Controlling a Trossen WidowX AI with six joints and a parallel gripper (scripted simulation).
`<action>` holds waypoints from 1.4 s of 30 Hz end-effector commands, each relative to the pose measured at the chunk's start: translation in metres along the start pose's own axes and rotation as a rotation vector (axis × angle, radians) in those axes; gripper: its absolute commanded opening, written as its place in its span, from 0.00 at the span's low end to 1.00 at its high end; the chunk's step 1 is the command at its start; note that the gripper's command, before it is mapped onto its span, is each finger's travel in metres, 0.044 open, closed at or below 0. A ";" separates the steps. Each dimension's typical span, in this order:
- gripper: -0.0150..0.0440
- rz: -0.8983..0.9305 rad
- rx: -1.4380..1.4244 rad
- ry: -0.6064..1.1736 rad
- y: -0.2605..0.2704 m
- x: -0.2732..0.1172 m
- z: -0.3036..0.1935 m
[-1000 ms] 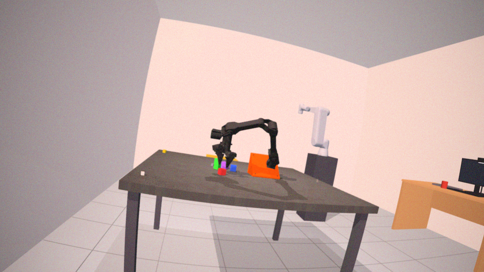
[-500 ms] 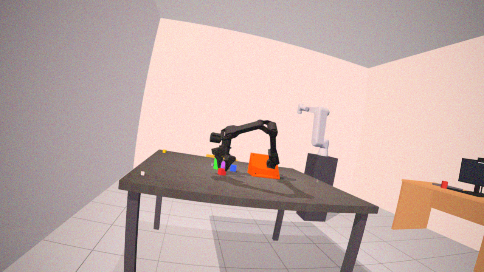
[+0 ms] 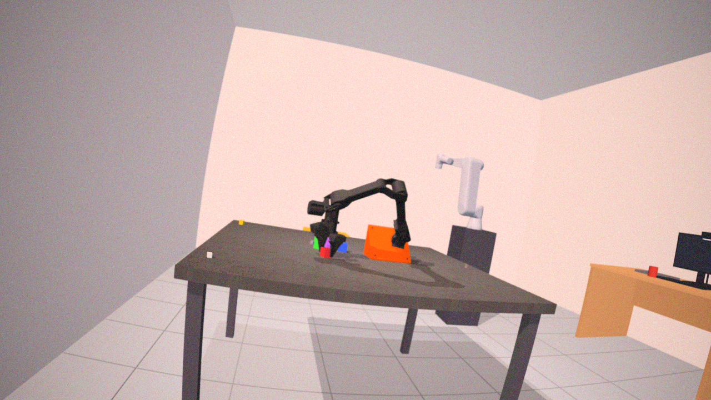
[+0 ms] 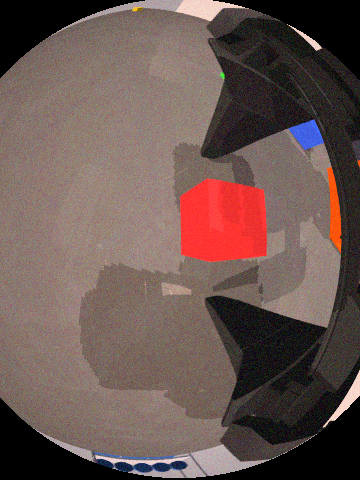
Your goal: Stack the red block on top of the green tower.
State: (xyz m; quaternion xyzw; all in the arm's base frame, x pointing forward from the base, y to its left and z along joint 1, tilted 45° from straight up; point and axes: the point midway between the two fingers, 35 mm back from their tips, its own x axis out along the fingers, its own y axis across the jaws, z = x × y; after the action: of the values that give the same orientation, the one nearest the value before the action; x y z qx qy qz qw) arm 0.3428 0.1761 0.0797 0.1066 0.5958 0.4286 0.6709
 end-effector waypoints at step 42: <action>0.25 0.000 0.010 0.003 -0.001 -0.040 -0.001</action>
State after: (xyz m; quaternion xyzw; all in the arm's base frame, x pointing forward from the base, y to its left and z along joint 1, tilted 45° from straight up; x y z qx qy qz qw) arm 0.3408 0.1575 0.0927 0.1109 0.6060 0.4243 0.6636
